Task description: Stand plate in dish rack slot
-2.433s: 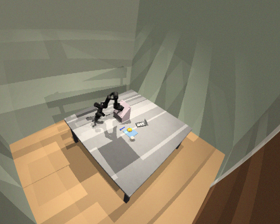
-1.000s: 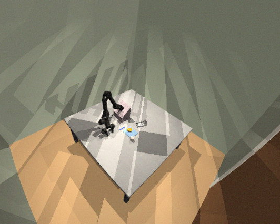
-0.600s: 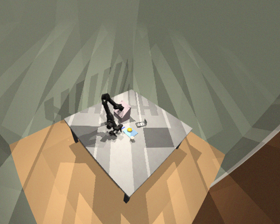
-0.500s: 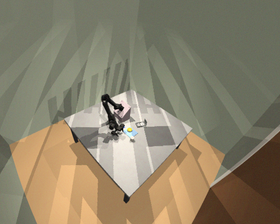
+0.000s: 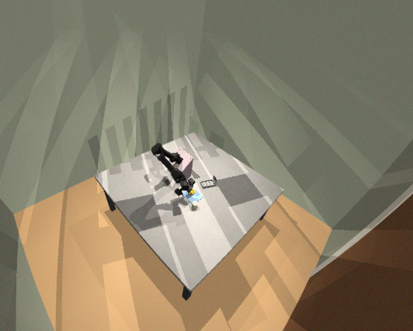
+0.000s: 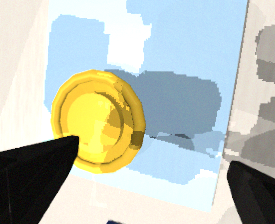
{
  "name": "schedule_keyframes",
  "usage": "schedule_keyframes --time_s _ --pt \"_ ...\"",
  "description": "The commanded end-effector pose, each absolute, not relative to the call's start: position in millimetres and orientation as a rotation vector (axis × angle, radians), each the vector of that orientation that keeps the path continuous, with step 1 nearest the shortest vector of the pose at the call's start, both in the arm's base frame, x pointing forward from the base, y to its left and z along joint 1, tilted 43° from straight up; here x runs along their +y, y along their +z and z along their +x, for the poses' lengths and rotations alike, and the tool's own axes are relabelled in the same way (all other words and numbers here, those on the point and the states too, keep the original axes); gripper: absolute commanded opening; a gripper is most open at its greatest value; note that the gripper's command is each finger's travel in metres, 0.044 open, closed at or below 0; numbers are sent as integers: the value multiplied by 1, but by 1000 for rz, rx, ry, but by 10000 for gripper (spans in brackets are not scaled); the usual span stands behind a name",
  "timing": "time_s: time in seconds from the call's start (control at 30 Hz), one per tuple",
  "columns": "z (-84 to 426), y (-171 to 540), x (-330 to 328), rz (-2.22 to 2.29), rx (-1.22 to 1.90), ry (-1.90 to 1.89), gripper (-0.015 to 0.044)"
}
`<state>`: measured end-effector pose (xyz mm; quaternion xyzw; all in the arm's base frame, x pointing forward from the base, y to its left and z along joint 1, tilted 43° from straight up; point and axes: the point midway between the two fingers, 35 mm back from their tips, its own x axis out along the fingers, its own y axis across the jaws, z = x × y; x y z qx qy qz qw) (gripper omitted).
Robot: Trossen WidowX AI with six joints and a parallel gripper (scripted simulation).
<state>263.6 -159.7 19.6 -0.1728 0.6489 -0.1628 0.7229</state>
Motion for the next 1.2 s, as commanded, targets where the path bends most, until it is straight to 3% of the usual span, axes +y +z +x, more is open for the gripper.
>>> schedule_keyframes --time_s 0.0,0.27,1.17 --pt "267 14 -136 -431 1500 -438 400" --pt "277 14 -94 -592 1505 -574 400" --pt "277 -10 -115 -592 1507 -573 400"
